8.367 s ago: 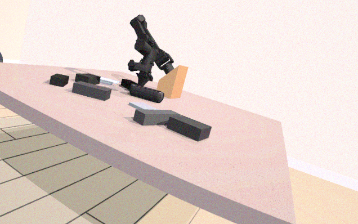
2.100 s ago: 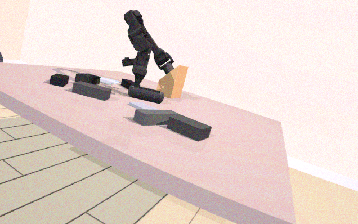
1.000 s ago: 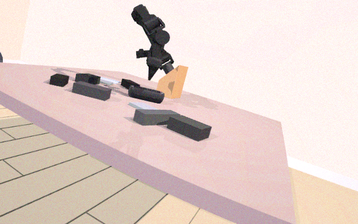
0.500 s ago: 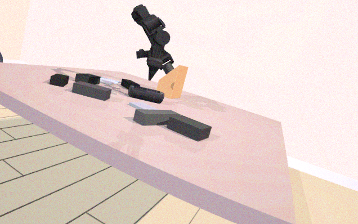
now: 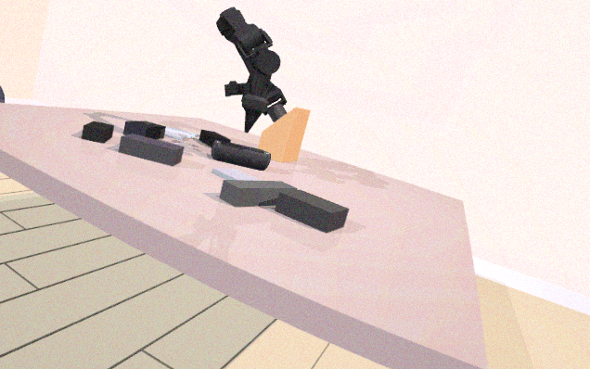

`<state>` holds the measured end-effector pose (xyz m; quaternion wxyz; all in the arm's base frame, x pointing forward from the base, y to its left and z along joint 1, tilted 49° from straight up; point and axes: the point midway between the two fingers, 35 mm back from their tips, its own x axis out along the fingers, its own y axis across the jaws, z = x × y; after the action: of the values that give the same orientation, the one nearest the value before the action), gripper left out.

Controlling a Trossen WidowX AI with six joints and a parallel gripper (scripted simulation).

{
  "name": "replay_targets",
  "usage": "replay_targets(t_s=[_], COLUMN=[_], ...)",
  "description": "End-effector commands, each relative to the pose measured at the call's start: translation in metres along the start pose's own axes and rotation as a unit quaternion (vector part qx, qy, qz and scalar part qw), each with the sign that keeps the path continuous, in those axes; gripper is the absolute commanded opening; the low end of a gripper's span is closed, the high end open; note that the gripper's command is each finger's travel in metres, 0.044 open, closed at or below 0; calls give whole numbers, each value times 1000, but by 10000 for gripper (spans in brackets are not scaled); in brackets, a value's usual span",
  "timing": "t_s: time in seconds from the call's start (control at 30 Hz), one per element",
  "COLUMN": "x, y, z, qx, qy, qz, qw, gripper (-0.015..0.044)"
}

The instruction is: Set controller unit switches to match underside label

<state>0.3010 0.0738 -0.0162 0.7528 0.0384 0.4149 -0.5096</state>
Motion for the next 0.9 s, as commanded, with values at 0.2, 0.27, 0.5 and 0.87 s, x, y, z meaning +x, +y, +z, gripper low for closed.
replay_targets(t_s=[0.2, 0.27, 0.5, 0.87], x=[9, 13, 28, 39], y=[20, 28, 50, 52], z=[-1, -1, 0, 0], qx=[-8, -9, 2, 3], qy=[6, 7, 3, 3], qz=[-34, -50, -99, -104], qw=[999, 999, 995, 995], gripper=[0, 0, 0, 0])
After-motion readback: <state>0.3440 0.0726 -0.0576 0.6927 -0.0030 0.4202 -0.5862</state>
